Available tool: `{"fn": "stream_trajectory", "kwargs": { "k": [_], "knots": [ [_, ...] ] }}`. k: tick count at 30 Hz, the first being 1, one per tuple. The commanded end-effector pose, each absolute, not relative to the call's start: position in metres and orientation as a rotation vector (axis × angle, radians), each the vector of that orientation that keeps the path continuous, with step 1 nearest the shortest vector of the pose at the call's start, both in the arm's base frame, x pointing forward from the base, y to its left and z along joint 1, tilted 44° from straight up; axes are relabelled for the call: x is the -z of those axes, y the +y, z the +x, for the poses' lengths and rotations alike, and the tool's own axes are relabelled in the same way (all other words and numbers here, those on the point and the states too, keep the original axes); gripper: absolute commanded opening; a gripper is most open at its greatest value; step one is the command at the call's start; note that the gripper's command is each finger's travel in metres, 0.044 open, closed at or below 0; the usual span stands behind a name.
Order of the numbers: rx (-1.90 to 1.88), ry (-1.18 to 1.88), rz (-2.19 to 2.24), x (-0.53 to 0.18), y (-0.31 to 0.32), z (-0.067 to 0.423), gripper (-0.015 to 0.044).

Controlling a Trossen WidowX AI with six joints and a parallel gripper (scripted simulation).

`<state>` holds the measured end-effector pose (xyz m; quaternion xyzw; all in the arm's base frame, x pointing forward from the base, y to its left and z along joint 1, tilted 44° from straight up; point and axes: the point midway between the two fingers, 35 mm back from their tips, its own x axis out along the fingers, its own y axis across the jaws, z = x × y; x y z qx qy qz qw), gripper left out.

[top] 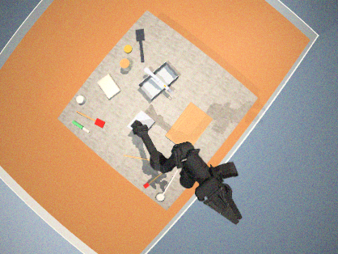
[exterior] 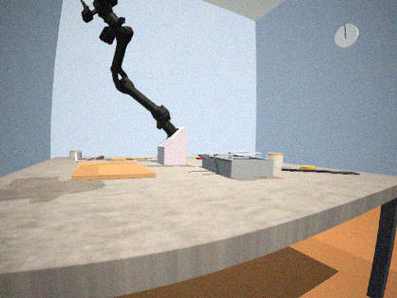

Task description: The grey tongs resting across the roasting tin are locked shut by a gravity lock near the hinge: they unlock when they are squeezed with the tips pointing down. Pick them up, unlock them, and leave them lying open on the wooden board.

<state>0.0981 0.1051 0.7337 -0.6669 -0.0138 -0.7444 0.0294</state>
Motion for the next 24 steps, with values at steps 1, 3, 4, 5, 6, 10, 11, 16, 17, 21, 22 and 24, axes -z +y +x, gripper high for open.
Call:
{"fn": "stream_trajectory", "kwargs": {
  "k": [1,3,4,5,6,10,11,16,17,21,22,24],
  "knots": [
    [2.291,-0.044,-2.067,-0.733,0.107,0.1,0.0374],
    [2.277,-0.053,-2.104,-0.731,0.113,0.109,0.0321],
    [2.265,-0.056,-2.127,-0.729,0.116,0.115,0.0295],
    [2.251,-0.06,-2.156,-0.727,0.121,0.121,0.0269],
    [2.233,-0.067,-2.184,-0.725,0.125,0.127,0.026],
    [2.148,-0.097,-2.343,-0.71,0.15,0.165,0.026],
    [2.126,-0.097,-2.391,-0.705,0.157,0.175,0.026],
    [2.045,-0.11,-2.568,-0.683,0.18,0.214,0.026],
    [2.036,-0.112,-2.581,-0.681,0.181,0.217,0.026],
    [1.983,-0.12,-2.672,-0.668,0.192,0.236,0.026],
    [1.963,-0.123,-2.707,-0.663,0.197,0.243,0.026],
    [1.894,-0.136,-2.796,-0.648,0.207,0.263,0.026]
  ]
}}
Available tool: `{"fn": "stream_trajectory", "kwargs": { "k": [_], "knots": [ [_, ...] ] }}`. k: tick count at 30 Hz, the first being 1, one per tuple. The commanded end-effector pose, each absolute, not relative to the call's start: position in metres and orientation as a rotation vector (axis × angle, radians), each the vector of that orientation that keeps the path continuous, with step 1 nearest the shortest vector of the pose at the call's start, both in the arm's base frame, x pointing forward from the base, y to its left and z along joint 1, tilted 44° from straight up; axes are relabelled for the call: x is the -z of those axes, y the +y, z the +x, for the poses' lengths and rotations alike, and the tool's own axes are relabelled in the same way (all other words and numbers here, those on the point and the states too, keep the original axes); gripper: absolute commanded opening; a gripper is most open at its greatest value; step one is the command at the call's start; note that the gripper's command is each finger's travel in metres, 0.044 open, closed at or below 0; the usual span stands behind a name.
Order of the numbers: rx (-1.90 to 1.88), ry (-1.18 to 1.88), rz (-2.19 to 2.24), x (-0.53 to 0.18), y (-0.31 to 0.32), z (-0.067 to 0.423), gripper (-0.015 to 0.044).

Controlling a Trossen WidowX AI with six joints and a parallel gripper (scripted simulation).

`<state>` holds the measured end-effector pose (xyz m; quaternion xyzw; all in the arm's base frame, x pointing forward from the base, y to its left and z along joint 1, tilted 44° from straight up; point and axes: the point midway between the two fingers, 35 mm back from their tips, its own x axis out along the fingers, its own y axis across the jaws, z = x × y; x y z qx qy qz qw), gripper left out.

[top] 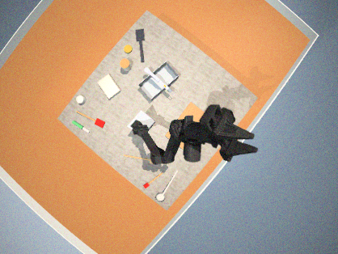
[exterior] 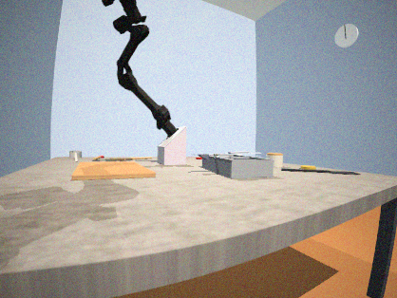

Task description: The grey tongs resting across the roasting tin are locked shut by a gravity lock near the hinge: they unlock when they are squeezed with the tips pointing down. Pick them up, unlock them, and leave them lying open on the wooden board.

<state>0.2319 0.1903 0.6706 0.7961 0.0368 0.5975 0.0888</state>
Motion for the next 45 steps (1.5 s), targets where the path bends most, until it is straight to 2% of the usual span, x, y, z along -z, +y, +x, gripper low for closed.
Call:
{"fn": "stream_trajectory", "kwargs": {
  "k": [1,15,25,35,45],
  "knots": [
    [-1.567,0.122,2.416,-0.638,0.213,0.275,0.026],
    [-0.787,0.137,2.442,-0.476,0.264,0.406,0.026],
    [-0.259,0.139,2.283,-0.33,0.266,0.461,0.026],
    [0.227,0.139,1.998,-0.176,0.234,0.474,0.026],
    [0.65,0.151,1.575,-0.036,0.17,0.44,0.026]
  ]
}}
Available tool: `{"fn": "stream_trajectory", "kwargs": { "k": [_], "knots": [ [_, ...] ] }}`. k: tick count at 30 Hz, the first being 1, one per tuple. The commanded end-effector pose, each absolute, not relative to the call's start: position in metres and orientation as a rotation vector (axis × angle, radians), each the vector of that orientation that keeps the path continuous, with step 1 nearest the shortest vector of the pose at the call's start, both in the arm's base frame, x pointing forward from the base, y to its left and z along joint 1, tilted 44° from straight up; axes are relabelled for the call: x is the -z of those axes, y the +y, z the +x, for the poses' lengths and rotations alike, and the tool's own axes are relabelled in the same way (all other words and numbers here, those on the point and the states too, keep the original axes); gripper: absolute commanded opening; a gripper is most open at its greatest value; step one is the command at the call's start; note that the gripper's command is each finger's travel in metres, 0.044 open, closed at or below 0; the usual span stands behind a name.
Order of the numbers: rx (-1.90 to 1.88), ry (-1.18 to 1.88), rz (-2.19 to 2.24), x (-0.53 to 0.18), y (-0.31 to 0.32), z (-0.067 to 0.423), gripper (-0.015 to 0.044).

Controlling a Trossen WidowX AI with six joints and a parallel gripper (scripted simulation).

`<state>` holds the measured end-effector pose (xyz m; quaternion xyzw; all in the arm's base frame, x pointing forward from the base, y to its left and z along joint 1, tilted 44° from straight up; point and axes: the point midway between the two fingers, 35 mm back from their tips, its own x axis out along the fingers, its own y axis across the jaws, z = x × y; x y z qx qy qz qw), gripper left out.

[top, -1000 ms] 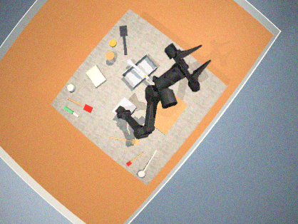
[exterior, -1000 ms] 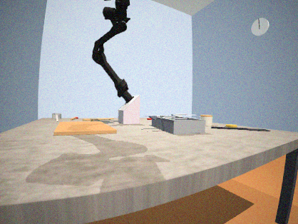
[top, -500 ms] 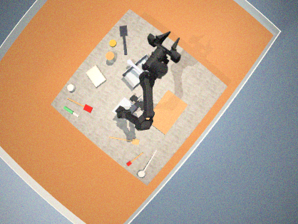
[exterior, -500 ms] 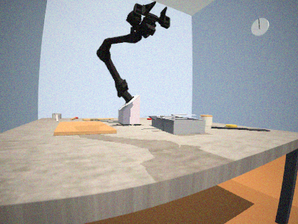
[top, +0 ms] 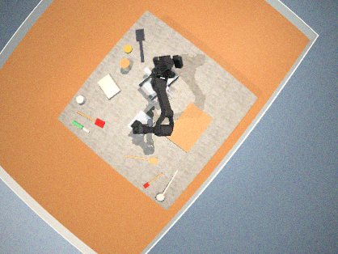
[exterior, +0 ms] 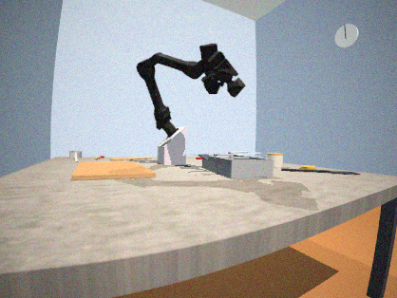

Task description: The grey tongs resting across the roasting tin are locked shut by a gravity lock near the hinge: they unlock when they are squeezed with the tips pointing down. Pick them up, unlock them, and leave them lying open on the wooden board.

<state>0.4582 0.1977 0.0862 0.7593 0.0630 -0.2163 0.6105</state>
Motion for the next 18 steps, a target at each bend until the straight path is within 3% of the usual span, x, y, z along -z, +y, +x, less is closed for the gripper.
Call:
{"fn": "stream_trajectory", "kwargs": {
  "k": [1,12,18],
  "knots": [
    [0.688,0.153,1.525,-0.024,0.162,0.434,0.026],
    [1.026,0.2,0.906,0.075,0.065,0.343,0.026],
    [1.038,0.204,0.873,0.078,0.061,0.338,0.026]
  ]
}}
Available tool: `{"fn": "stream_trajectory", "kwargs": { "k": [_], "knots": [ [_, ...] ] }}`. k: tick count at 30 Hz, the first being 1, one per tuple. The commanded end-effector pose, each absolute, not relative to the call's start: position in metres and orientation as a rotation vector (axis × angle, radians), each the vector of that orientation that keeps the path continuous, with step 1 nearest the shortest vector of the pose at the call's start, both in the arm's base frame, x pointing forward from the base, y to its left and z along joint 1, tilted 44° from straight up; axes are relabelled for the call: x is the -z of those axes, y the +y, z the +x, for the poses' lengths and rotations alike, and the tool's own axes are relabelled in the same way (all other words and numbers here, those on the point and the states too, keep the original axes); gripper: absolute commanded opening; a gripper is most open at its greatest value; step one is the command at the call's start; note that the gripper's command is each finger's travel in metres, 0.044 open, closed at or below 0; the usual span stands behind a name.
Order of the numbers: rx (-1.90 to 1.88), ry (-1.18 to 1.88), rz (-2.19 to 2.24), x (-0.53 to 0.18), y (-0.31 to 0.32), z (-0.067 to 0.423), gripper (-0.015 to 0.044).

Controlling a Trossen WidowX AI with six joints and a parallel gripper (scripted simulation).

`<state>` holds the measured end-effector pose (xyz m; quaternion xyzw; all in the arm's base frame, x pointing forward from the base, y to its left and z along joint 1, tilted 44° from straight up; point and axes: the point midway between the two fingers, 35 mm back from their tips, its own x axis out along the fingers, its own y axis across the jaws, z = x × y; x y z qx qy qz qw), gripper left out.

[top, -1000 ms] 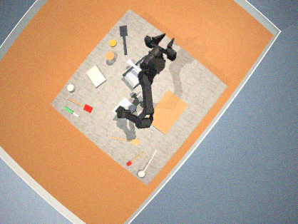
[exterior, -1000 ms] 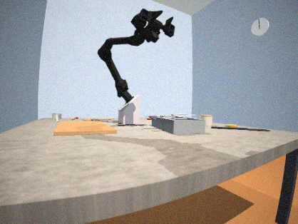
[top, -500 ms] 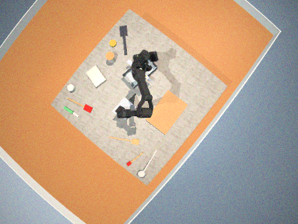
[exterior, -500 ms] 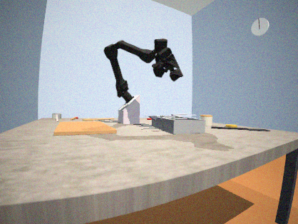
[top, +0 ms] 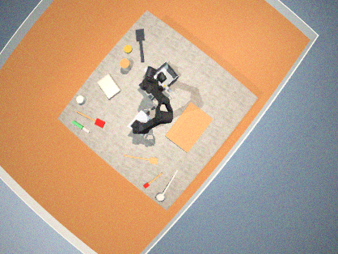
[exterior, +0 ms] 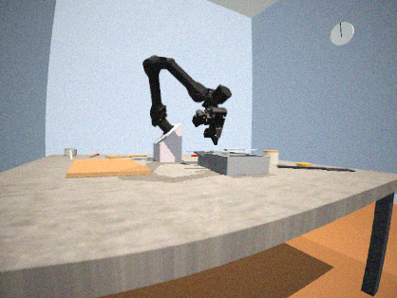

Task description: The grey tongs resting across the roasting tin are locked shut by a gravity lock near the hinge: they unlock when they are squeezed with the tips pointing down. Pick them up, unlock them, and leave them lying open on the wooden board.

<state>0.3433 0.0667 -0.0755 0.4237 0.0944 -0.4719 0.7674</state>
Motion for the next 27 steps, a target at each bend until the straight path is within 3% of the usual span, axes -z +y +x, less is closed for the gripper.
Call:
{"fn": "stream_trajectory", "kwargs": {
  "k": [1,27],
  "knots": [
    [1.038,0.204,0.873,0.078,0.061,0.338,0.026],
    [1.041,0.209,0.876,0.093,0.048,0.355,0.026]
  ]
}}
